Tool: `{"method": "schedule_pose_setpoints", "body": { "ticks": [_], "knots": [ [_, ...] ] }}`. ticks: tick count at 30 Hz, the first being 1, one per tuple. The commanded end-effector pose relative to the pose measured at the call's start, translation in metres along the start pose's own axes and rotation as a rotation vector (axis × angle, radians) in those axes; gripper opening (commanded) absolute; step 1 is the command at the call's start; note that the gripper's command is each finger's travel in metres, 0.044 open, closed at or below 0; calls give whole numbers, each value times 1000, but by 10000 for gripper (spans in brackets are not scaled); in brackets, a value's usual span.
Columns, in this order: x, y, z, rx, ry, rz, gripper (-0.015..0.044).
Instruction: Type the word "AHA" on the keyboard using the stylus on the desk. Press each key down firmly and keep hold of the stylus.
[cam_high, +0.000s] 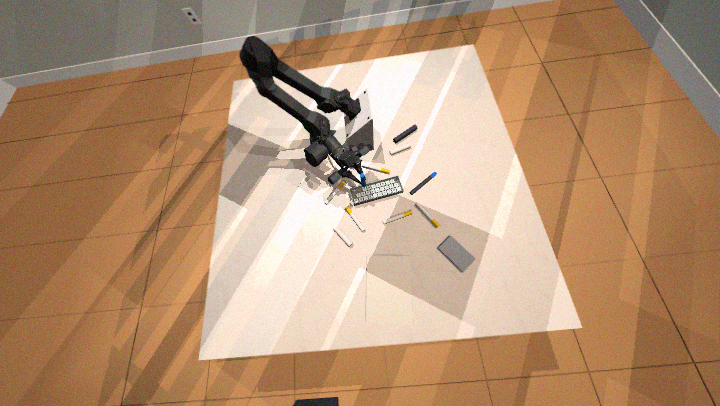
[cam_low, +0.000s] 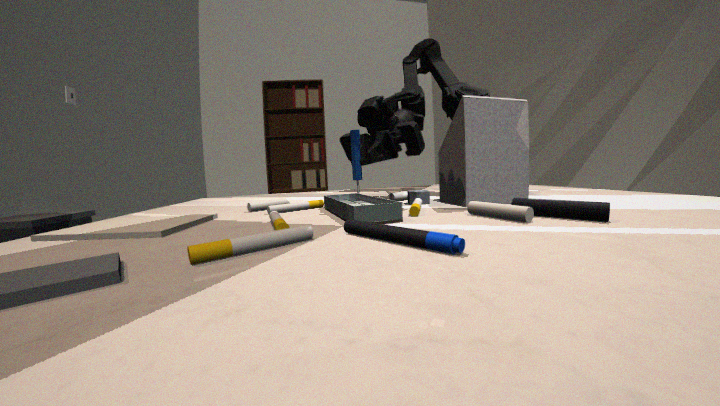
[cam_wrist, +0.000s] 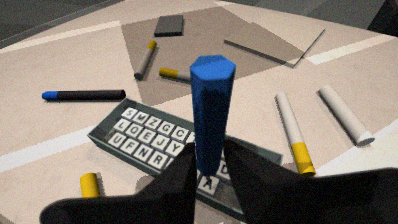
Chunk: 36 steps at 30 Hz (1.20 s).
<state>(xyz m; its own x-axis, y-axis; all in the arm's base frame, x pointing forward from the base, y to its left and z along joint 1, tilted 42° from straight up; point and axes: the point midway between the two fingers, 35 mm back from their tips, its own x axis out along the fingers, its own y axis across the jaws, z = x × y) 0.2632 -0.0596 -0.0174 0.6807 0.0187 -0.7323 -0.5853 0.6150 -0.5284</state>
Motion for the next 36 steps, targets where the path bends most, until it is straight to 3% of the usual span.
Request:
{"method": "schedule_pose_setpoints", "body": {
  "ticks": [1, 36],
  "knots": [
    [0, -1, 1, -5, -7, 1, 81],
    [7, -1, -10, -5, -7, 1, 81]
  ]
}}
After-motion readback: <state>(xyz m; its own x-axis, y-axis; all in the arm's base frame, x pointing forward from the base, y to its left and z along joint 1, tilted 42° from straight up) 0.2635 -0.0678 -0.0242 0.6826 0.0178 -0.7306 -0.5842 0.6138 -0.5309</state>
